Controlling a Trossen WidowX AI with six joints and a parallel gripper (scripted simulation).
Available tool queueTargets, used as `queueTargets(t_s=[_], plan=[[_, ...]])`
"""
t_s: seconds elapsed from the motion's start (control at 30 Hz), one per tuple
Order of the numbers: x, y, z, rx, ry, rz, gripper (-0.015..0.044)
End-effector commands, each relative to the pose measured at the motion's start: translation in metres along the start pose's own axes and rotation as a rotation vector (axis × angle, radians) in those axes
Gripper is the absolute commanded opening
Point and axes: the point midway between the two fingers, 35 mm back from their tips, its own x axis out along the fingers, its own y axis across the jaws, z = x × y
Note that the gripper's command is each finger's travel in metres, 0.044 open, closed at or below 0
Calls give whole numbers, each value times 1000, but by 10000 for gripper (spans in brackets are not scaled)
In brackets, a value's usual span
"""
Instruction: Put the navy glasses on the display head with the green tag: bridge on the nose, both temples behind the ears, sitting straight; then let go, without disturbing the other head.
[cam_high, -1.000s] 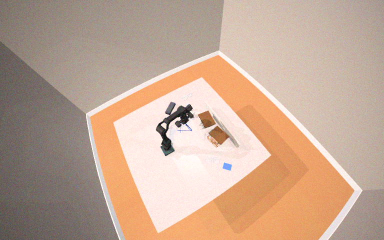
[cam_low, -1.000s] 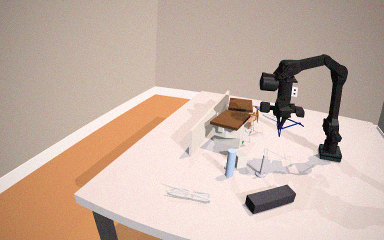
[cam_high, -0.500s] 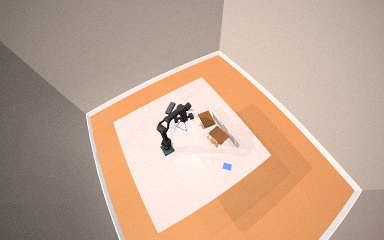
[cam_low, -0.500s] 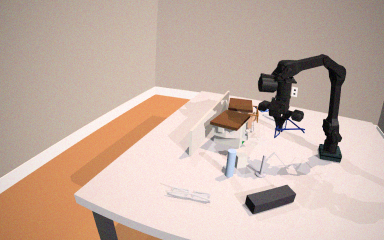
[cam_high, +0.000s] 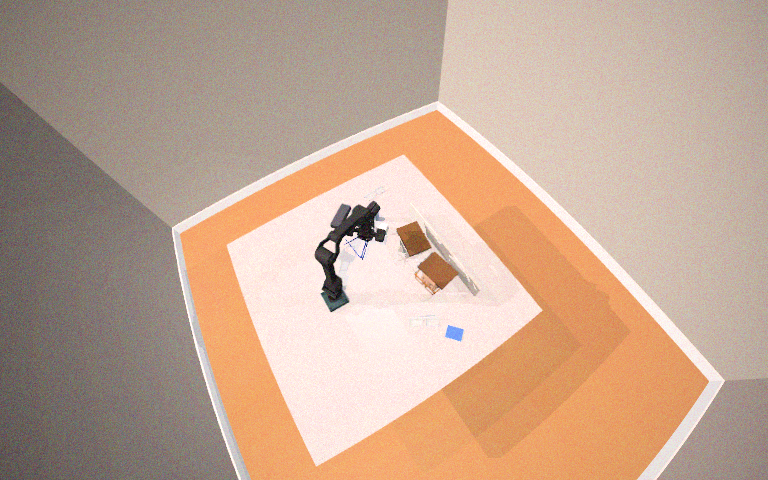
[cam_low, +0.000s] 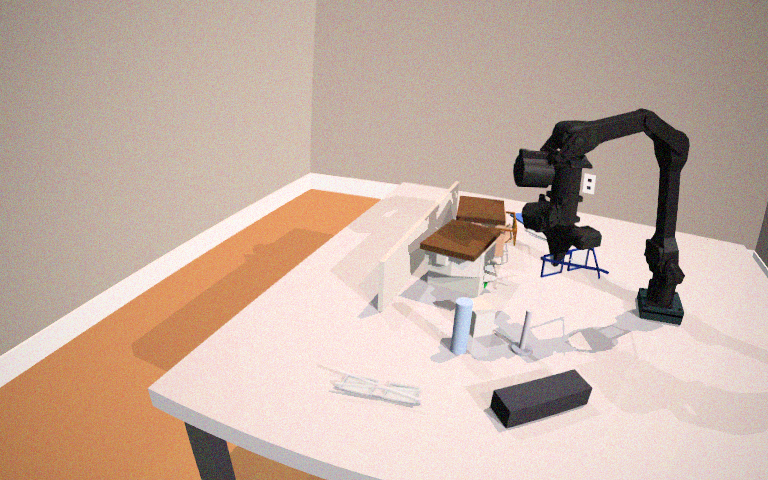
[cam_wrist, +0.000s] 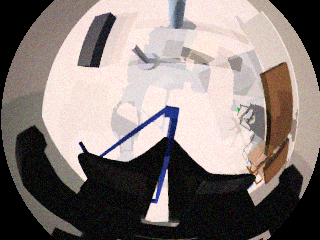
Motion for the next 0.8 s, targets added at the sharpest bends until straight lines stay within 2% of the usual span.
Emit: queueTargets(t_s=[0.0,0.77], plan=[[0,2,4,102,3,-5,0],[0,24,27,815,1,-3,0]])
